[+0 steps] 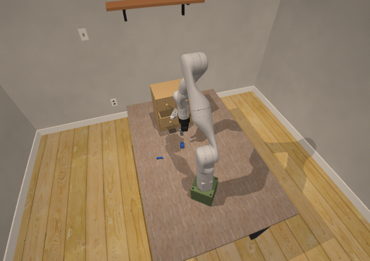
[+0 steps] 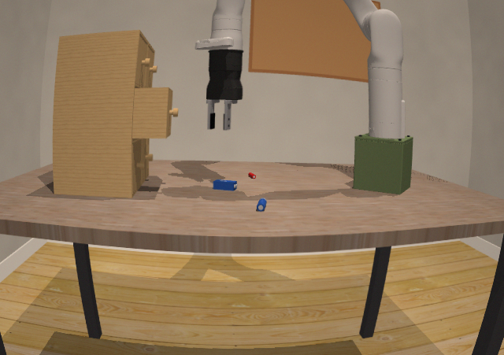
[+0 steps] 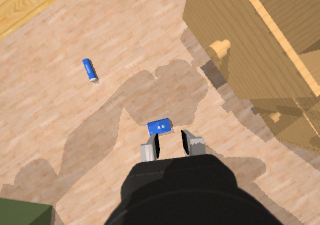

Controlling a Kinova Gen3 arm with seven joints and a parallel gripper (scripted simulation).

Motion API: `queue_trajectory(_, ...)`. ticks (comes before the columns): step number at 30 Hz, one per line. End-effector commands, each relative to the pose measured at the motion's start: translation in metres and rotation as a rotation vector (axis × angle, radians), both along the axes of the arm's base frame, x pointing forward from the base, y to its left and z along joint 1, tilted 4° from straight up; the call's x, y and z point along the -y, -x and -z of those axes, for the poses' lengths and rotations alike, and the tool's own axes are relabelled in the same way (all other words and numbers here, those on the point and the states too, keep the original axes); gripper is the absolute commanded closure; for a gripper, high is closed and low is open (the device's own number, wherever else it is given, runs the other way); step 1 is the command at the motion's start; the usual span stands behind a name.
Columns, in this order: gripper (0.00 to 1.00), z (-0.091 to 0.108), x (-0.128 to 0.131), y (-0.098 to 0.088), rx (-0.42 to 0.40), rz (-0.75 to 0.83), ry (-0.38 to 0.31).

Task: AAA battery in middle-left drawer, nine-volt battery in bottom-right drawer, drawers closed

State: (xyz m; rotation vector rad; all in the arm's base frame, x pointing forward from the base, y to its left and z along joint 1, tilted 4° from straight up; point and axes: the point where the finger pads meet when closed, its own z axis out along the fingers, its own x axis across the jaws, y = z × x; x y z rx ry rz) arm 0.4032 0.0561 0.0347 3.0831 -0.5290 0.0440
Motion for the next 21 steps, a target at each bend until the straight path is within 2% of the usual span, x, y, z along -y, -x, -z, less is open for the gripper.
queue_trajectory(1, 0.33, 0.009, 0.023, 0.002, -0.012, -0.008, -0.004)
queue_trajectory(13, 0.33, 0.035, 0.084, 0.021, -0.018, -0.227, -0.020)
queue_trajectory(15, 0.33, 0.035, 0.084, 0.021, -0.018, -0.227, -0.020)
queue_trajectory(21, 0.33, 0.045, 0.108, 0.032, -0.014, -0.320, -0.030)
